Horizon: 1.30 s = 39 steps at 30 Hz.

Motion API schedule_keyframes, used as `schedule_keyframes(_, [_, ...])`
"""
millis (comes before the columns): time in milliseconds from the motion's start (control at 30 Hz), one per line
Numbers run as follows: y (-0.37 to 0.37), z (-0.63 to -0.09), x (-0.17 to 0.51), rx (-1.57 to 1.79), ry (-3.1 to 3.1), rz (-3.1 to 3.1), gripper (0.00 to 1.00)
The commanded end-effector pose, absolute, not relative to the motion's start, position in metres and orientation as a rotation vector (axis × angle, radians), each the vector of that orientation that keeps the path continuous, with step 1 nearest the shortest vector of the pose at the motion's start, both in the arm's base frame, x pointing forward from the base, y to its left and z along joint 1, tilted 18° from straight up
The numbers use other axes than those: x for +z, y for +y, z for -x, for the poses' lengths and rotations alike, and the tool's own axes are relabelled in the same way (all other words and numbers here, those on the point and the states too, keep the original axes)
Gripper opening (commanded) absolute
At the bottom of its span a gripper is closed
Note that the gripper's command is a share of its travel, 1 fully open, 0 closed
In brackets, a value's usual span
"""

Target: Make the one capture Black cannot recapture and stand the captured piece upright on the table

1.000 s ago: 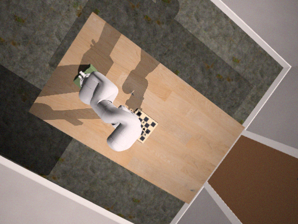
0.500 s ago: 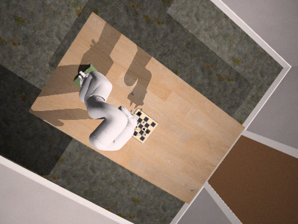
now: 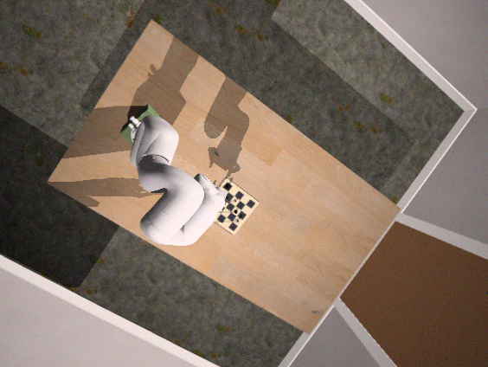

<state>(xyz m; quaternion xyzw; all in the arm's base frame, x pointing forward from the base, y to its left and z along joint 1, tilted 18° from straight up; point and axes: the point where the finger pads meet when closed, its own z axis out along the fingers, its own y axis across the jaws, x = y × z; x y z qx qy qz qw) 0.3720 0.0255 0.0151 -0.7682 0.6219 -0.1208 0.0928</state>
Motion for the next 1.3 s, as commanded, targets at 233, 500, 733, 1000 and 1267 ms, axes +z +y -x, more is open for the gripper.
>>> schedule_keyframes(233, [0.026,-0.373,0.016,-0.368,1.848,2.280,1.00])
schedule_keyframes(500, [0.025,-0.373,0.016,-0.367,1.853,2.275,1.00])
schedule_keyframes(733, [0.021,-0.377,0.017,-0.348,2.008,2.131,1.00])
schedule_keyframes(1000, [0.007,-0.390,0.020,-0.296,2.359,1.705,1.00])
schedule_keyframes(1267, [-0.010,-0.410,0.028,-0.232,2.630,1.194,1.00])
